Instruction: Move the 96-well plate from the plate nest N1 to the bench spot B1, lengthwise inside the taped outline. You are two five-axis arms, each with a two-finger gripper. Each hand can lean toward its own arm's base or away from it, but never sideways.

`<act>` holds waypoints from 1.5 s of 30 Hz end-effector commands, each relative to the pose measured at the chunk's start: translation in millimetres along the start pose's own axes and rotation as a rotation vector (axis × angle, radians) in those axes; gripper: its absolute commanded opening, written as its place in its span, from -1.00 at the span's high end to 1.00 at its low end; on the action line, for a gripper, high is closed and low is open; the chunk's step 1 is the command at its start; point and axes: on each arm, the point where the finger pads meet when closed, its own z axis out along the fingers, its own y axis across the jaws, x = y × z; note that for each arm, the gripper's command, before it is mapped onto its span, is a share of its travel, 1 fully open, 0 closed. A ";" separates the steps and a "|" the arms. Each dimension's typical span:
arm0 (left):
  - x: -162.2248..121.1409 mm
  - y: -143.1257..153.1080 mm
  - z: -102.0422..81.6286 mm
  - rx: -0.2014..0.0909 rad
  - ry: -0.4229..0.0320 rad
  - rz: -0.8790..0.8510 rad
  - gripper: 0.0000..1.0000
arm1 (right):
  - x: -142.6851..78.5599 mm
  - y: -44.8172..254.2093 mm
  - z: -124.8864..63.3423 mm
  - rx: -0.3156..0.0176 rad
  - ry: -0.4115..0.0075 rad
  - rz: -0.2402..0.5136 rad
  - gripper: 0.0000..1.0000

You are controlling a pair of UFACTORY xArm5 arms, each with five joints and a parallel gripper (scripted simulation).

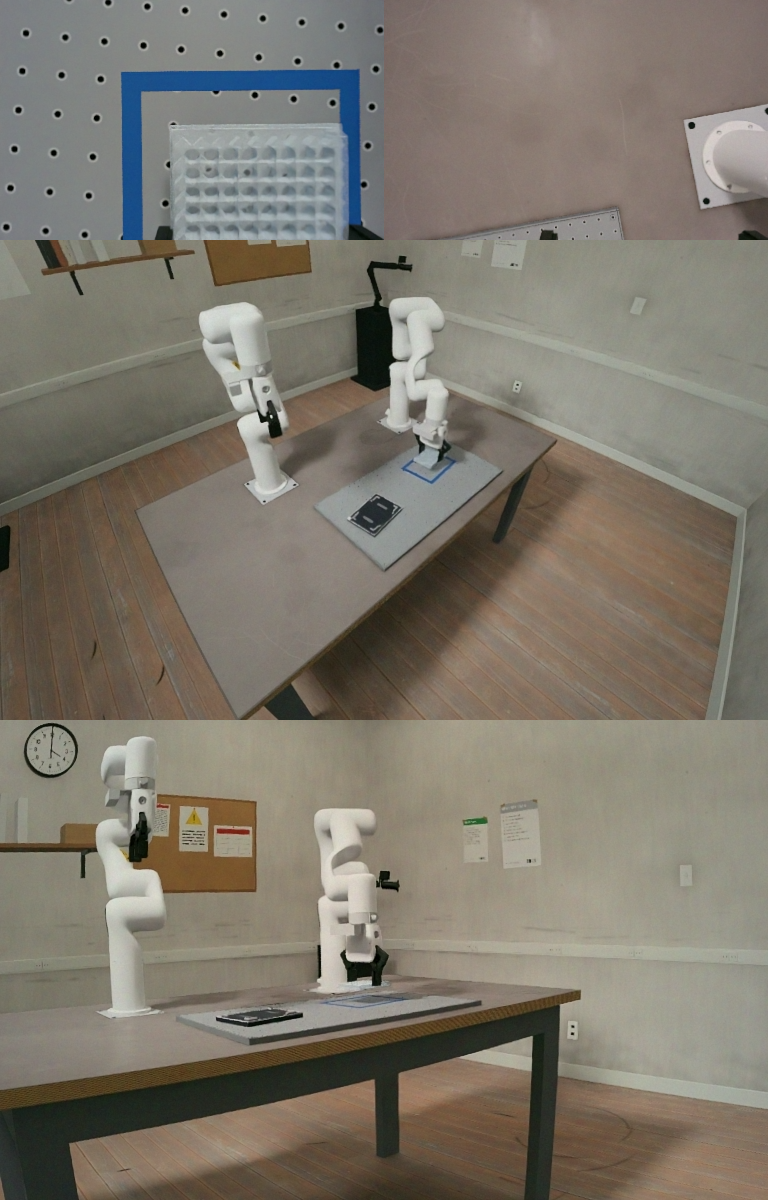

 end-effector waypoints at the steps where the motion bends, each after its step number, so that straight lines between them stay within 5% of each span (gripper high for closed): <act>1: 0.9 -1.4 6.1 0.003 0.002 0.000 1.00 | 0.0 -0.4 -1.1 0.003 0.000 0.000 -1.00; 11: 0.9 -1.4 22.8 0.003 0.002 0.000 1.00 | 0.0 -0.4 -1.1 0.003 0.000 0.000 -1.00; 45: 0.9 -1.3 25.2 0.003 0.002 0.000 1.00 | 0.0 -0.4 -1.1 0.003 0.000 0.000 -1.00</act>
